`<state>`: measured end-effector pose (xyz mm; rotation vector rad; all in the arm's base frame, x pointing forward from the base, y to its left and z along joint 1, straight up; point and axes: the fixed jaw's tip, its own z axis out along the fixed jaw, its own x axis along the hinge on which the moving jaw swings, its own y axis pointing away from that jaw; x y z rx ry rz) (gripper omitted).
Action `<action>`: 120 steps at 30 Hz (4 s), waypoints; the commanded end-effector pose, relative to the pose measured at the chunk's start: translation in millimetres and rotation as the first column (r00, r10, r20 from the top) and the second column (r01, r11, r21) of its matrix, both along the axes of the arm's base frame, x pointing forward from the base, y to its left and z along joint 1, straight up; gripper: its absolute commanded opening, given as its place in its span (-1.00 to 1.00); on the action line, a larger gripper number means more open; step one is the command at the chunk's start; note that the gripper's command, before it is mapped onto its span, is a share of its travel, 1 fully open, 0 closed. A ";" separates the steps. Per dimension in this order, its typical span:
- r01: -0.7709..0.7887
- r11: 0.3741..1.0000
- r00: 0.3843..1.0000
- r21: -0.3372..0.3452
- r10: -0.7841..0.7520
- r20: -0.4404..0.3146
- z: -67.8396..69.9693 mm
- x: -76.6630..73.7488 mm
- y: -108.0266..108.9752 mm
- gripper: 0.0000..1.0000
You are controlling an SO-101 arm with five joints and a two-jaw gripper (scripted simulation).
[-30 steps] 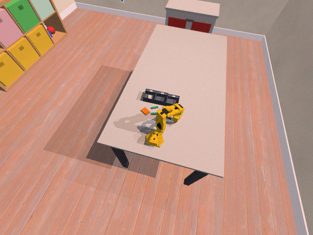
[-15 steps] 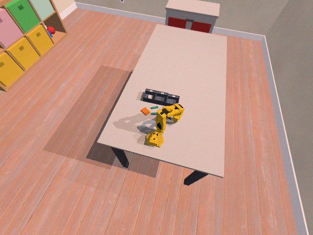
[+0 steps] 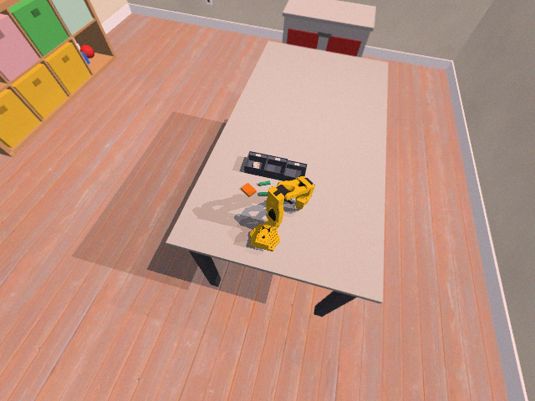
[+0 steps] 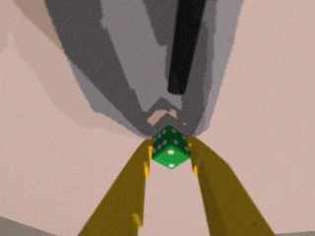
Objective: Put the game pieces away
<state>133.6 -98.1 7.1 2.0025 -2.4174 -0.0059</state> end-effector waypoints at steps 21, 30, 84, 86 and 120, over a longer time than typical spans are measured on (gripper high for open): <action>0.003 1.000 1.000 -0.009 -0.003 0.015 35.3 5.2 -4.1 -1.00; 0.003 1.000 1.000 -0.009 -0.003 0.015 51.2 4.8 -3.2 -1.00; 0.362 0.932 0.931 0.010 -0.362 0.047 73.4 60.3 80.2 -1.00; 0.362 0.932 0.931 0.010 -0.362 0.047 73.4 60.3 80.2 -1.00; 0.575 0.814 0.809 0.082 -0.580 0.091 80.8 96.1 137.3 -1.00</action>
